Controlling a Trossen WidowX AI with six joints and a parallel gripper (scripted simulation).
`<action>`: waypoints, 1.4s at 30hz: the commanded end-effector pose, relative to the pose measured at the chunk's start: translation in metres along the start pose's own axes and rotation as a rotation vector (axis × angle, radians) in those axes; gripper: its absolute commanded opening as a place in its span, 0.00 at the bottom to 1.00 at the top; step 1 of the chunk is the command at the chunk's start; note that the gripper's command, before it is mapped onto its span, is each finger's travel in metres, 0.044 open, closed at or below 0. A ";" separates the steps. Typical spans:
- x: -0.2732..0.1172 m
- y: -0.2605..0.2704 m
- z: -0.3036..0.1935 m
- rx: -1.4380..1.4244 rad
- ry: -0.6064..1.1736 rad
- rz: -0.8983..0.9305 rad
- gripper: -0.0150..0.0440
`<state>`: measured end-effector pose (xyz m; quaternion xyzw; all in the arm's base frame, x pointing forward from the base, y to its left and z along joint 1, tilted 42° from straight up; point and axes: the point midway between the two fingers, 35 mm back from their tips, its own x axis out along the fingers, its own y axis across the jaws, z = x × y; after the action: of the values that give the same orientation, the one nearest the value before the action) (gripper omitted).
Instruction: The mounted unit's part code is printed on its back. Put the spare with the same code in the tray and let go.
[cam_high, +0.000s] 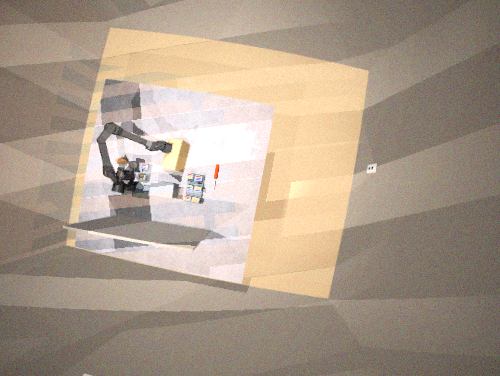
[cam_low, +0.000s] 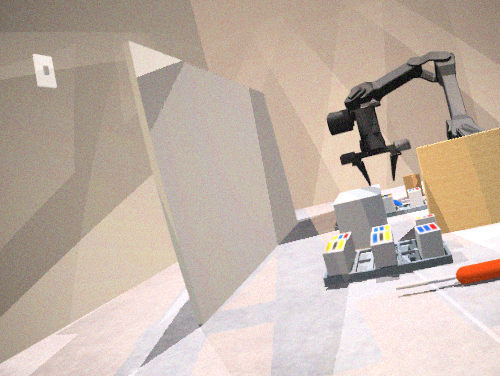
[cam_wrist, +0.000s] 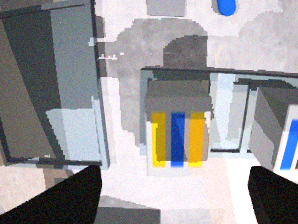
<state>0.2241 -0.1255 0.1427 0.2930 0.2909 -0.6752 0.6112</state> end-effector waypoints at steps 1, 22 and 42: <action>0.009 -0.001 0.000 -0.008 -0.003 -0.008 0.76; 0.042 -0.001 0.000 -0.007 -0.003 -0.007 0.76; 0.070 -0.004 0.001 -0.007 -0.010 -0.008 0.76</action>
<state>0.2163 -0.1705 0.0951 0.2883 0.2872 -0.6781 0.6120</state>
